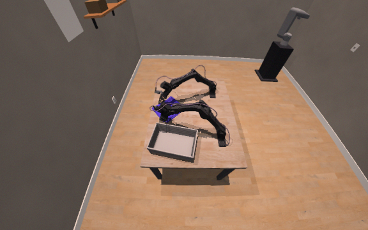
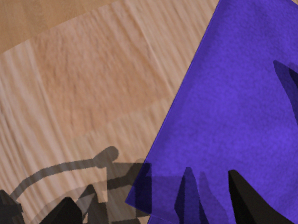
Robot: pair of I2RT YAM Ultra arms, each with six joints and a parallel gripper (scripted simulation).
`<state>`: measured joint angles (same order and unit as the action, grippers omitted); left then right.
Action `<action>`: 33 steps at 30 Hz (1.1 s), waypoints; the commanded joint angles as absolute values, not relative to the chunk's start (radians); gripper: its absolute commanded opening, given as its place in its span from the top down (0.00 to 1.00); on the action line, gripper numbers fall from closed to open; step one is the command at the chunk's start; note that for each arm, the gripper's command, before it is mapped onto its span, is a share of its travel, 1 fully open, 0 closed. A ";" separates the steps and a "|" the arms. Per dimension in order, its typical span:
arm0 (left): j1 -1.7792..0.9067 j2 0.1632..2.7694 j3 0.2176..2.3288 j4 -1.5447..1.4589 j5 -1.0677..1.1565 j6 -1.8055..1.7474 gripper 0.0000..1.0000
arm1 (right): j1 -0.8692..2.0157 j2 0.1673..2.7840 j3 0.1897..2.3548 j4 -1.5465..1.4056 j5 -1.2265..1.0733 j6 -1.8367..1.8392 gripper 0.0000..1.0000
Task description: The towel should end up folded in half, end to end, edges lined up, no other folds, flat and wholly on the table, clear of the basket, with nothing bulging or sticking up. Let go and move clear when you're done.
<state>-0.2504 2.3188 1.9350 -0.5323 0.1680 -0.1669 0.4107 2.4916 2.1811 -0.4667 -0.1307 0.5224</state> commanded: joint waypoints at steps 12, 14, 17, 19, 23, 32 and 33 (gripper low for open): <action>-0.244 2.280 1.969 -0.533 0.184 -0.152 0.22 | 0.419 2.457 2.173 -0.461 -0.118 0.533 0.16; -0.244 2.280 1.969 -0.533 0.184 -0.152 0.22 | 0.419 2.457 2.173 -0.461 -0.118 0.528 0.16; -0.244 2.280 1.969 -0.533 0.184 -0.152 0.22 | 0.419 2.457 2.173 -0.461 -0.120 0.527 0.16; -0.244 2.280 1.969 -0.534 0.184 -0.152 0.22 | 0.419 2.457 2.173 -0.461 -0.120 0.527 0.16; -0.241 2.278 1.963 -0.510 0.182 -0.157 0.22 | 0.416 2.457 2.198 -0.469 -0.132 0.517 0.16; -0.241 2.278 1.963 -0.511 0.182 -0.157 0.22 | 0.416 2.457 2.198 -0.469 -0.132 0.517 0.16; -0.241 2.278 1.963 -0.511 0.182 -0.157 0.22 | 0.416 2.457 2.198 -0.469 -0.132 0.517 0.16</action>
